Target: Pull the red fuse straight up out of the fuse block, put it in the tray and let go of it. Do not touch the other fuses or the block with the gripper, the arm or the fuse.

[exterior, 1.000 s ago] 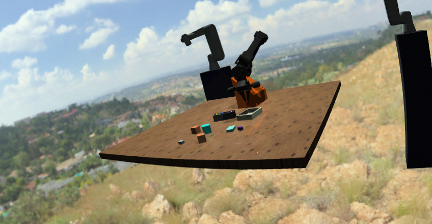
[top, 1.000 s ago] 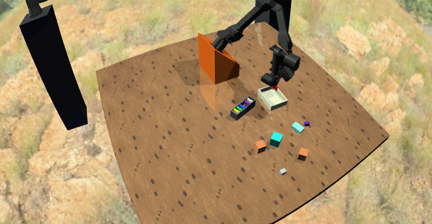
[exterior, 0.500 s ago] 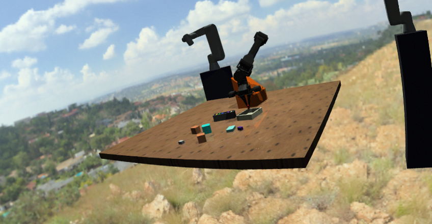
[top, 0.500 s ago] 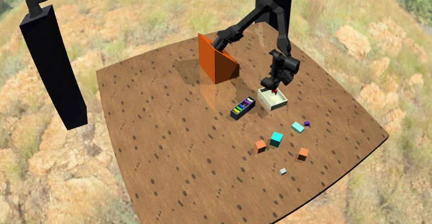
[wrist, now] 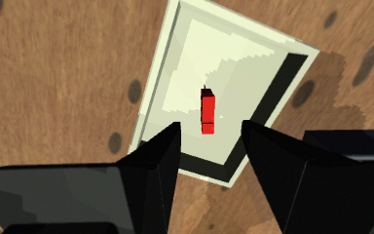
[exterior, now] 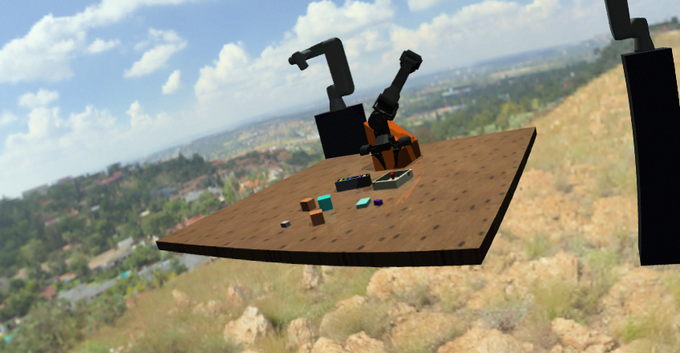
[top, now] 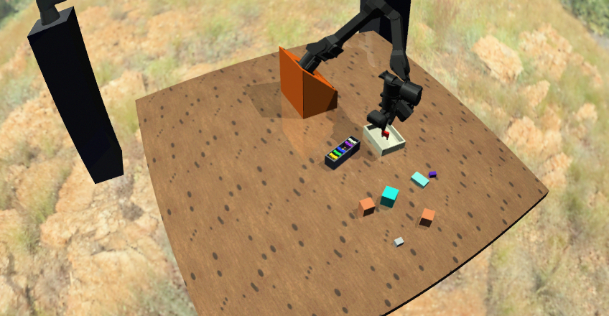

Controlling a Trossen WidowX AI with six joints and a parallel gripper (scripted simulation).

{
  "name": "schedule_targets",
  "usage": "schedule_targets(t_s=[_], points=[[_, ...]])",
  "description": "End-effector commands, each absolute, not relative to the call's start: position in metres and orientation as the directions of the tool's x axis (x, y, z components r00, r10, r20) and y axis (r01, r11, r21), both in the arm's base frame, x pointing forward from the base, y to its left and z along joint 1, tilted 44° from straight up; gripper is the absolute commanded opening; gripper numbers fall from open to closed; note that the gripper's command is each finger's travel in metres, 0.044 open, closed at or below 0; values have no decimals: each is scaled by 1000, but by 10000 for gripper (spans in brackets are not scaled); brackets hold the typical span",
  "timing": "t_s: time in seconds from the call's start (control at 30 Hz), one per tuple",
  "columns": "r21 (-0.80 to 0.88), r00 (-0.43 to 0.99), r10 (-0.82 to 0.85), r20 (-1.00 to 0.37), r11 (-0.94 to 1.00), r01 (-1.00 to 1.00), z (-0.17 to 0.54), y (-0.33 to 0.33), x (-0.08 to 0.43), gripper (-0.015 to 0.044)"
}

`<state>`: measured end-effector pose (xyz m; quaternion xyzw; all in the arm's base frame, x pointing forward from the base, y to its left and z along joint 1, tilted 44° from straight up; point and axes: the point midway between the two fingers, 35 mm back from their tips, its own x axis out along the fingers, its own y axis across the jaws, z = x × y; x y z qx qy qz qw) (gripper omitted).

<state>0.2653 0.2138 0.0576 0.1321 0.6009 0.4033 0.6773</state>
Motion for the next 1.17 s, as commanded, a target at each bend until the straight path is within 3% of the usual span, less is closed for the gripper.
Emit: schedule_targets(t_s=[0.0, 0.07, 0.2, 1.13], points=[[663, -46, 705, -707, 639, -389, 58, 214, 266, 289], [663, -46, 705, -708, 640, -388, 60, 212, 266, 330], [661, -48, 700, -712, 646, -381, 83, 186, 267, 330], [660, -50, 697, -716, 651, -375, 80, 186, 267, 330]])
